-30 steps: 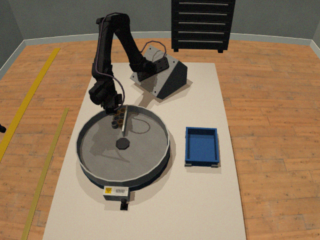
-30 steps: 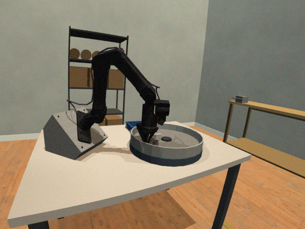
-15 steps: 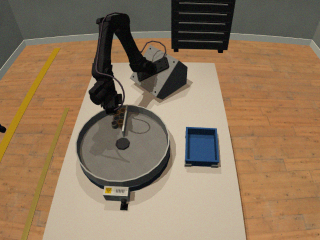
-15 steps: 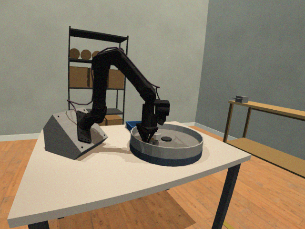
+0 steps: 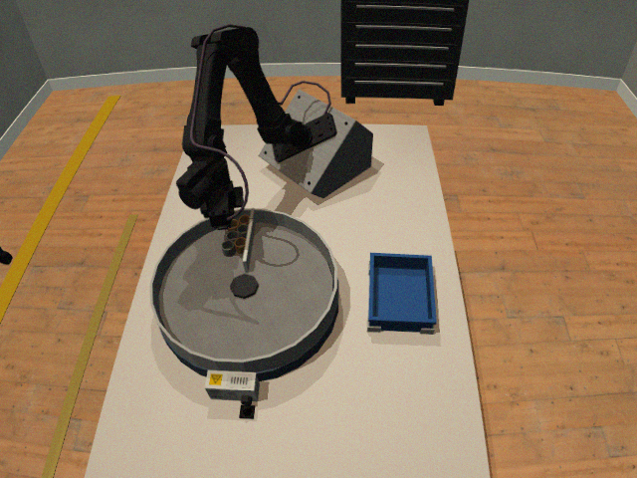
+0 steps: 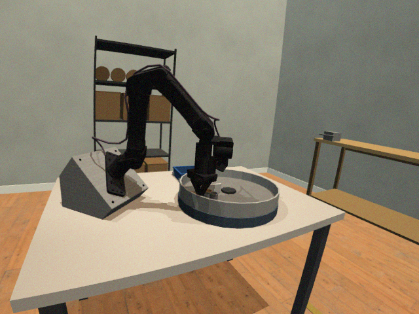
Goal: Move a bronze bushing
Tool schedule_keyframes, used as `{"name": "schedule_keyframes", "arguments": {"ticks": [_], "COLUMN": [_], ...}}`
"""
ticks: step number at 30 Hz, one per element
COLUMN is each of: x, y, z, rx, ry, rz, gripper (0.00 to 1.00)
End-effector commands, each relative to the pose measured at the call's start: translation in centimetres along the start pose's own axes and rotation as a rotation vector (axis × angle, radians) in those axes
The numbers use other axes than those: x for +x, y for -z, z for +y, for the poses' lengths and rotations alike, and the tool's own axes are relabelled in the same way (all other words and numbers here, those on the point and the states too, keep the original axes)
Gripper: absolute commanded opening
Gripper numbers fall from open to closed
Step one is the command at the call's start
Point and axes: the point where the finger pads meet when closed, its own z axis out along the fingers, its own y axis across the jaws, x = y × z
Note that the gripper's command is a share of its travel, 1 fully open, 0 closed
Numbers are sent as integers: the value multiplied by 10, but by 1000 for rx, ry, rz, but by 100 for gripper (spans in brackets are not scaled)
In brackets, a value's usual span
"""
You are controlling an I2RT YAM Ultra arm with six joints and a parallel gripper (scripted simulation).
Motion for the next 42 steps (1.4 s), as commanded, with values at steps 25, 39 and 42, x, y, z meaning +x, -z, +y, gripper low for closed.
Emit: {"name": "schedule_keyframes", "arguments": {"ticks": [25, 39, 42], "x": [3, -5, -4], "y": [1, 24, 37], "z": [7, -3, -3], "rx": [-15, 12, 11], "ry": [10, -6, -7], "rz": [-12, -29, -29], "gripper": [0, 0, 0]}}
